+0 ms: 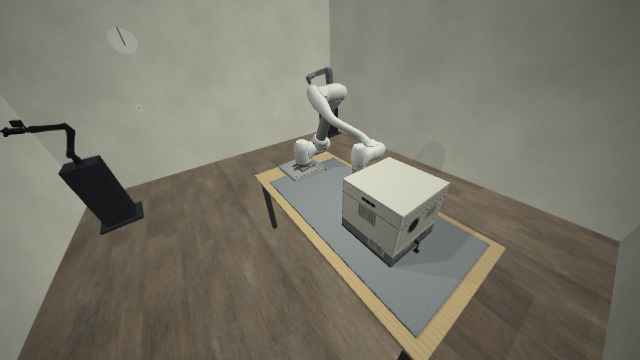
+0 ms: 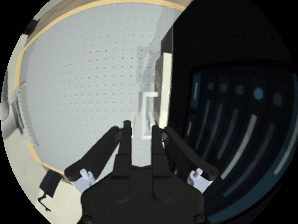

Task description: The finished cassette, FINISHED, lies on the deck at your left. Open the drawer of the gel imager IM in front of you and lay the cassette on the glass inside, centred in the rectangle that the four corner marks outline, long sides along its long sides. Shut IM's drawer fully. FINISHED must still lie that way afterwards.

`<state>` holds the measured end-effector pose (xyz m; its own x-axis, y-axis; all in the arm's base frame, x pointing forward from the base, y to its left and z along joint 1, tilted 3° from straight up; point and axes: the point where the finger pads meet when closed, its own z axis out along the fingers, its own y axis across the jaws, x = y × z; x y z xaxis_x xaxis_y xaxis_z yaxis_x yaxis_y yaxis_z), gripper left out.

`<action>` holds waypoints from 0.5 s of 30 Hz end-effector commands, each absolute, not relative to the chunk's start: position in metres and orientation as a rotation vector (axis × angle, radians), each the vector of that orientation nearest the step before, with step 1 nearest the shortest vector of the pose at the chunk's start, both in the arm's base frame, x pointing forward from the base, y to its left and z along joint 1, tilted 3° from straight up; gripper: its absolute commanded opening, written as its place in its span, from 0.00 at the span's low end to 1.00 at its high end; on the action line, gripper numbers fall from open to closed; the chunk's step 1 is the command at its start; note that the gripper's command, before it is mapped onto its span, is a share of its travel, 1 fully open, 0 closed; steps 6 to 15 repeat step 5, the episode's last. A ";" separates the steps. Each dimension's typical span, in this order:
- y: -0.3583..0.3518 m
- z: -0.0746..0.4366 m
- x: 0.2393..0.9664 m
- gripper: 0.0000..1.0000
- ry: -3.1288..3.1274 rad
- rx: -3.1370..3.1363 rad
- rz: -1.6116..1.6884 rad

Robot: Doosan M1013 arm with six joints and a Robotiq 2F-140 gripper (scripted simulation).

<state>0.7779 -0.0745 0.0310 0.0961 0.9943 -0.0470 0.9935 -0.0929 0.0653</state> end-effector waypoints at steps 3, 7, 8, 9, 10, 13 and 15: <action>-0.074 0.031 0.778 0.27 2.060 2.265 0.014; -0.074 0.031 0.778 0.27 2.060 2.265 0.014; -0.074 0.031 0.778 0.27 2.060 2.265 0.014; -0.074 0.031 0.778 0.27 2.060 2.265 0.014; -0.074 0.031 0.778 0.27 2.060 2.265 0.014; -0.074 0.031 0.778 0.27 2.060 2.265 0.014; -0.074 0.031 0.778 0.27 2.060 2.265 0.014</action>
